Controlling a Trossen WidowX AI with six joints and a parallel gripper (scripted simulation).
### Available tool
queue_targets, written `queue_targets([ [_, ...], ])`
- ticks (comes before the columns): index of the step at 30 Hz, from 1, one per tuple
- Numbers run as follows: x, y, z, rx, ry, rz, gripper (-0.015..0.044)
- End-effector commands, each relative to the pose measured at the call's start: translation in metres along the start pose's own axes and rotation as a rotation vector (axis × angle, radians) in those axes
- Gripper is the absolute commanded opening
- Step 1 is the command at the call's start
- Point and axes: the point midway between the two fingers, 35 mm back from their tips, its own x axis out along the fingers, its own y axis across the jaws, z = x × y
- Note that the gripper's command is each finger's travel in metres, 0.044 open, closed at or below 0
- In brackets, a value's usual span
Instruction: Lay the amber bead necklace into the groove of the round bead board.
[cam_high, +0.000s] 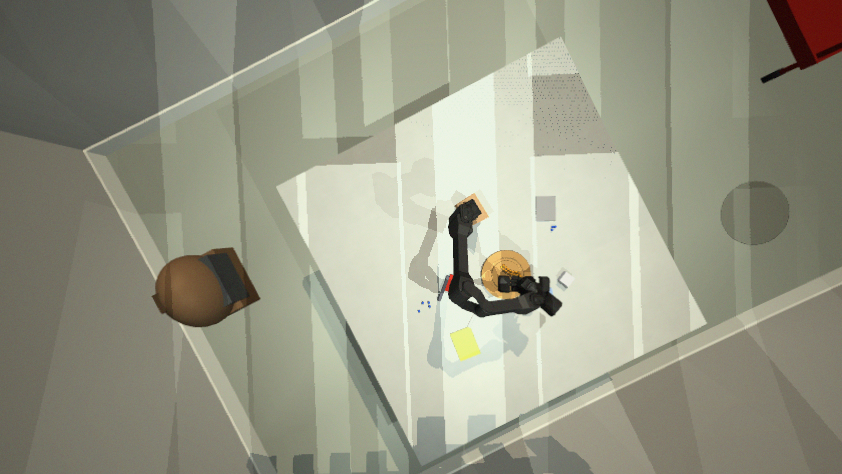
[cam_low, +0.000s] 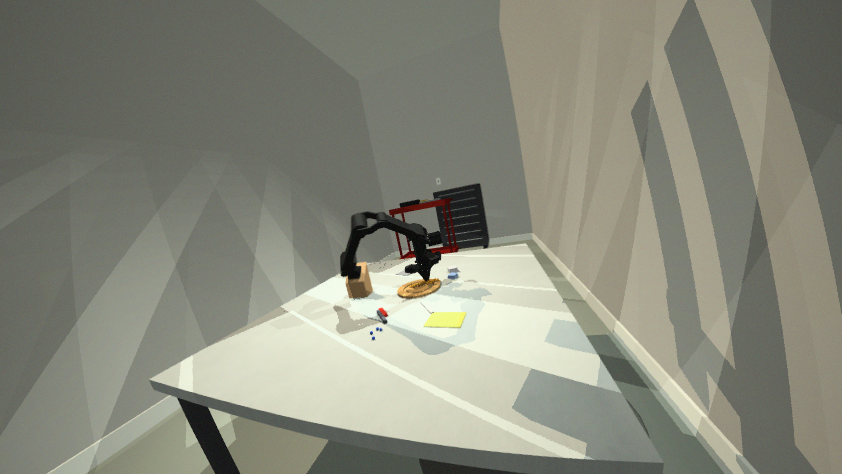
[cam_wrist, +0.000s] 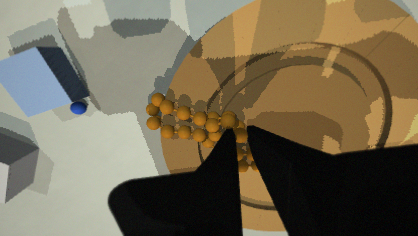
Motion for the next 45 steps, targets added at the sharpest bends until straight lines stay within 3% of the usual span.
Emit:
queue_targets([
  [1,0.009,-0.004,-0.002,-0.005,0.007,-0.018,0.0000],
  [12,0.009,-0.004,-0.002,-0.005,0.007,-0.018,0.0000],
  [29,-0.006,-0.003,-0.002,-0.006,0.008,-0.013,0.0440],
  [45,-0.014,-0.004,-0.004,-0.005,0.008,-0.017,0.0440],
])
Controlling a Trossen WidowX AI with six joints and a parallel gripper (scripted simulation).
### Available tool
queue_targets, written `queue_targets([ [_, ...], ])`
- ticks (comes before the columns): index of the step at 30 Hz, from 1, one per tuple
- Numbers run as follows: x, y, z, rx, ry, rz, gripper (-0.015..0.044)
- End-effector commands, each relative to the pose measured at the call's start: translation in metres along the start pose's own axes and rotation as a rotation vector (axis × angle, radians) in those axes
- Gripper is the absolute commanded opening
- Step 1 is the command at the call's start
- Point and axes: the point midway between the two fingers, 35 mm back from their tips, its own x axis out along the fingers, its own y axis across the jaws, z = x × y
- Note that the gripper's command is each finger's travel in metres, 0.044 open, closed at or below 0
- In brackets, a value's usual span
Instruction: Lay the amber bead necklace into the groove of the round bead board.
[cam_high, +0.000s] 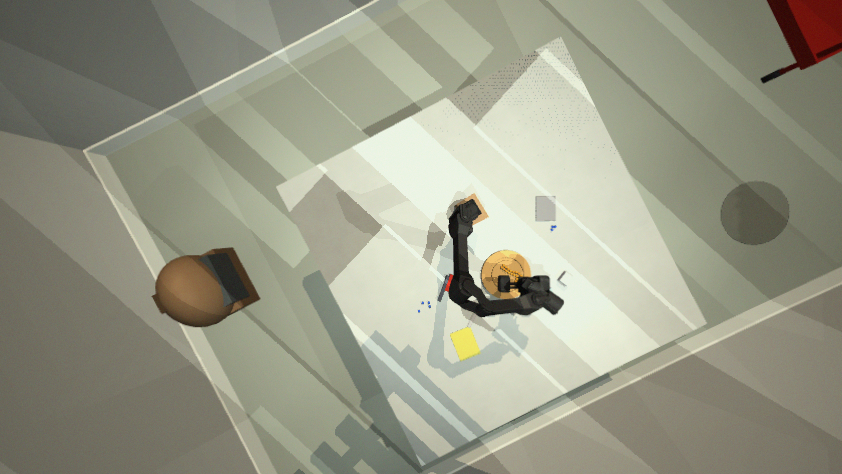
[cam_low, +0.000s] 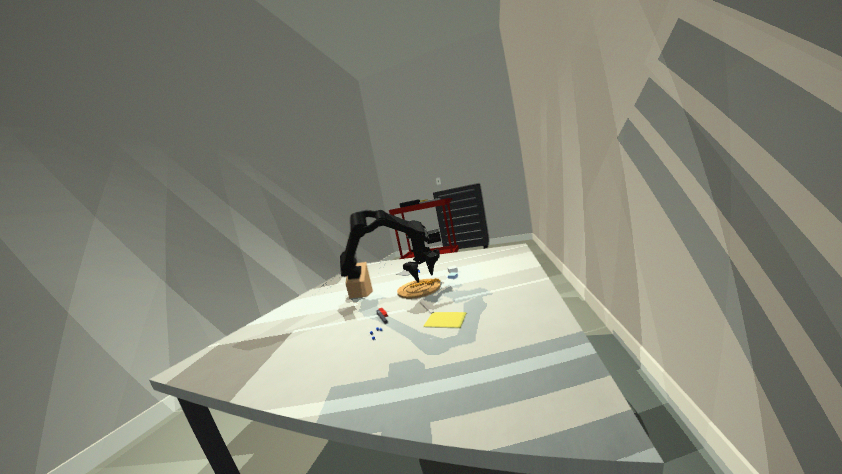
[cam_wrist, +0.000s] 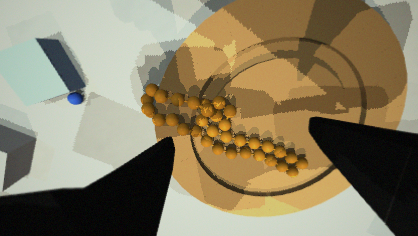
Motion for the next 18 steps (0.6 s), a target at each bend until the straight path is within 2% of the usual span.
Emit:
queue_targets([
  [1,-0.0017,0.0005,-0.0006,0.001,0.002,0.004,0.0440],
  [15,-0.0017,0.0005,-0.0006,0.001,0.002,0.004,0.0440],
  [18,-0.0029,0.0041,0.0019,-0.151,0.002,0.005,0.0361],
])
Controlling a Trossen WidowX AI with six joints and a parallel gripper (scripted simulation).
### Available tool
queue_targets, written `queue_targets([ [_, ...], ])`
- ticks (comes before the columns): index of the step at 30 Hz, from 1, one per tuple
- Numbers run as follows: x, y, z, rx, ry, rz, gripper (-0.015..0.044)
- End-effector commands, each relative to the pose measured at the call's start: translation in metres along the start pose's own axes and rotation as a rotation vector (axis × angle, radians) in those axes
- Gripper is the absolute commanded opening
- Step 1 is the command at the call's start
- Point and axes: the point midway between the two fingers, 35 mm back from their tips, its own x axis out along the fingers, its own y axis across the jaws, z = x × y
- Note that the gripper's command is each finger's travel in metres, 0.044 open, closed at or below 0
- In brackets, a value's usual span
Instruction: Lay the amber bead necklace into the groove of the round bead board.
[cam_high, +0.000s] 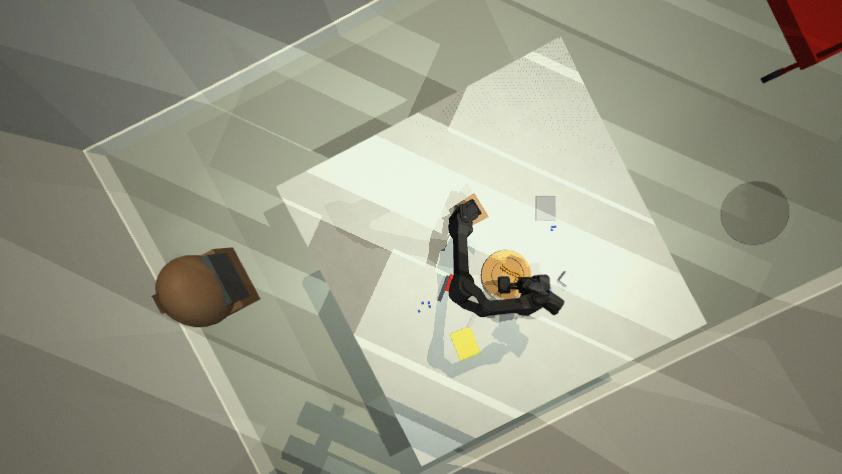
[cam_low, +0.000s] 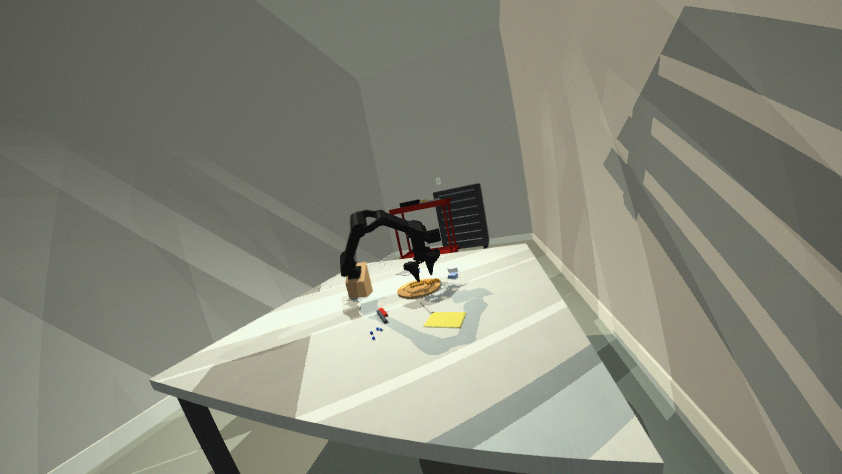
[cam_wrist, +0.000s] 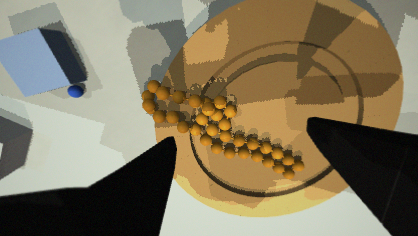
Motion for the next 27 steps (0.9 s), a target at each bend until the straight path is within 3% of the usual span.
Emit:
queue_targets([
  [1,-0.003,0.006,0.003,-0.206,0.002,0.005,0.0335],
  [9,-0.009,0.024,0.016,-1.023,-0.001,0.007,0.0125],
  [16,-0.014,0.038,0.024,-1.669,-0.005,0.007,0.0120],
  [27,-0.014,0.038,0.025,-1.686,-0.005,0.007,0.0120],
])
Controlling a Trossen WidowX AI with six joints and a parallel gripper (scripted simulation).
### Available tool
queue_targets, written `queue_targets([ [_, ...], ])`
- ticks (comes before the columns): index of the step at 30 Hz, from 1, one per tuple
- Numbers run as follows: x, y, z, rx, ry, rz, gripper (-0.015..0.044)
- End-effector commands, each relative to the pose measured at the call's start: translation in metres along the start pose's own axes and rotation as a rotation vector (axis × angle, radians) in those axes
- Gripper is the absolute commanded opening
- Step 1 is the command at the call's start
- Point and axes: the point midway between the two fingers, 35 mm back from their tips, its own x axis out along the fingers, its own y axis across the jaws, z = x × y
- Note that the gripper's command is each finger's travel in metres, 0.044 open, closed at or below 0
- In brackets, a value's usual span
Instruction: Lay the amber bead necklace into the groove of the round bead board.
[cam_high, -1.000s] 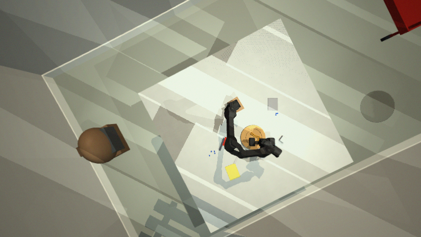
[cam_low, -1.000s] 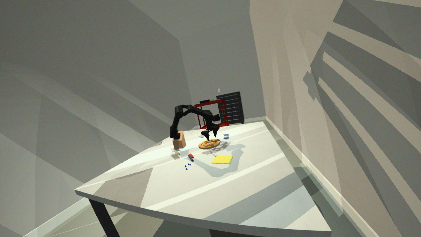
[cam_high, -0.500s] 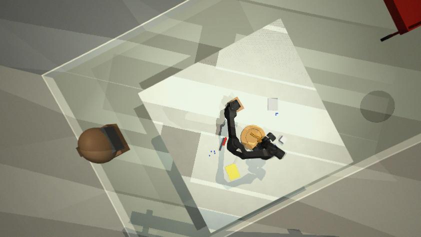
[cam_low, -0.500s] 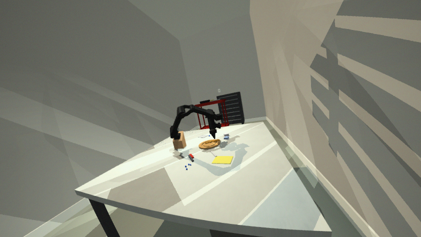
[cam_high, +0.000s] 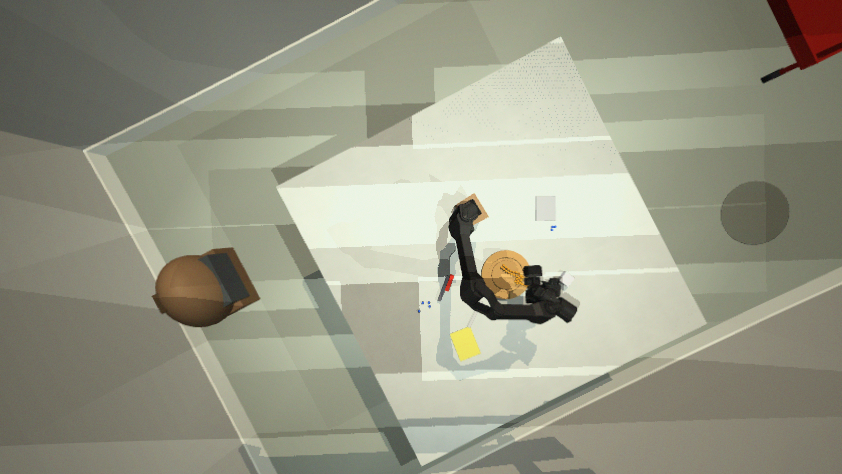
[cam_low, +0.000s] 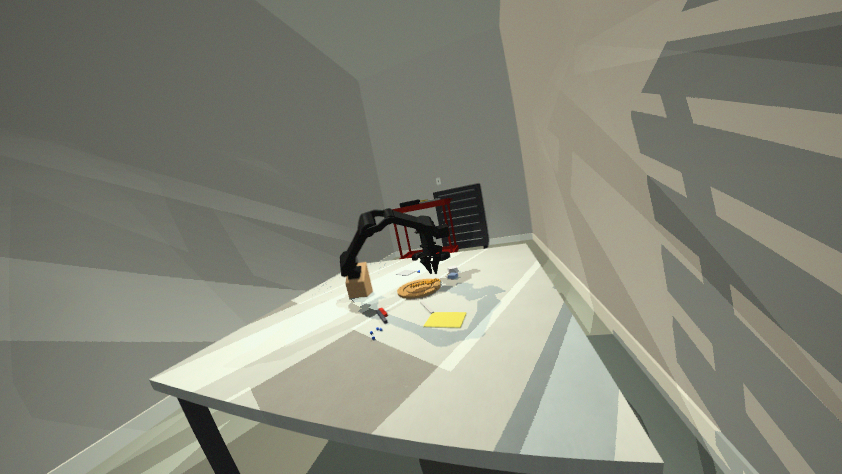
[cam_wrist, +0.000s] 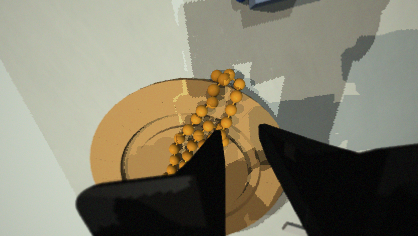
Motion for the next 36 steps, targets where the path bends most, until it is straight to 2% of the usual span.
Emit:
queue_targets([
  [1,-0.002,0.001,0.004,-0.081,-0.005,0.004,0.0120],
  [34,0.038,0.001,0.004,-0.081,-0.003,0.003,0.0120],
  [36,0.034,0.000,0.004,-0.076,-0.008,0.006,0.0107],
])
